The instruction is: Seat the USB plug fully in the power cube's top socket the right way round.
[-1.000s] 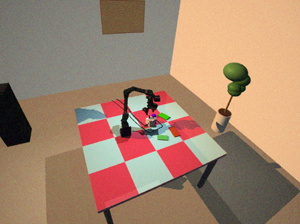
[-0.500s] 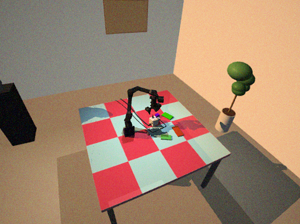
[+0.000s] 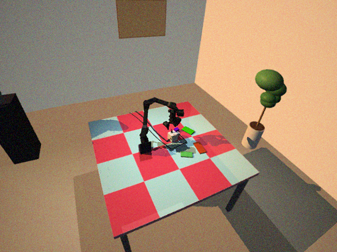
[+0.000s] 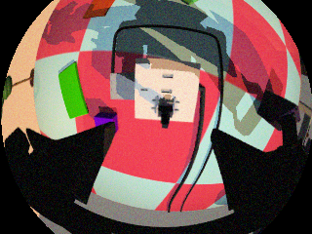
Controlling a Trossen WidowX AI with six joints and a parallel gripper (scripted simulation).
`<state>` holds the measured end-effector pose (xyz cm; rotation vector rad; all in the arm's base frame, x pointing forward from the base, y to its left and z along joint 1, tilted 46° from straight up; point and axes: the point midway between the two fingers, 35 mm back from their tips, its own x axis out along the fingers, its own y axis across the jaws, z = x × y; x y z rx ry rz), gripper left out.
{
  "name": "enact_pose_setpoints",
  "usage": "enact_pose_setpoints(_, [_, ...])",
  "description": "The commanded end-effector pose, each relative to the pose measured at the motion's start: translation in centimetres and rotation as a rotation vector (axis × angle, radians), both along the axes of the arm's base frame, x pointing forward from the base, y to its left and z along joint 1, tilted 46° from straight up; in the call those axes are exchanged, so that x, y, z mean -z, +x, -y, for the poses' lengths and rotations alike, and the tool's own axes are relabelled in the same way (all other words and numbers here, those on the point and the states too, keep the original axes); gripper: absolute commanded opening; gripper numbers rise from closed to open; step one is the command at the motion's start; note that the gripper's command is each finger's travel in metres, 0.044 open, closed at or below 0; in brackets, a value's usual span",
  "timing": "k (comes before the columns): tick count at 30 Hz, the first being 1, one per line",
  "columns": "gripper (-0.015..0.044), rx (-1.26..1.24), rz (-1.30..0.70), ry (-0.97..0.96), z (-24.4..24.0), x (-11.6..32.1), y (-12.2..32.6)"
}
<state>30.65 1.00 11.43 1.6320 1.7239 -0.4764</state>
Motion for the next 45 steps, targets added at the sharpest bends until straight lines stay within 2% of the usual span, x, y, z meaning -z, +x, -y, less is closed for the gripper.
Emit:
enact_pose_setpoints(1, [0.044,0.0,-0.004,0.004,-0.45,0.32,-0.07])
enact_pose_setpoints(18, [0.044,0.0,-0.004,0.005,-1.3,1.13,-0.02])
enact_pose_setpoints(34, [0.002,-0.002,-0.001,0.001,-1.14,1.06,0.03])
enact_pose_setpoints(37, [0.0,-0.002,-0.001,0.001,-1.14,1.06,0.03])
enact_pose_setpoints(45, [0.0,-0.002,-0.001,0.001,-1.14,1.06,0.03])
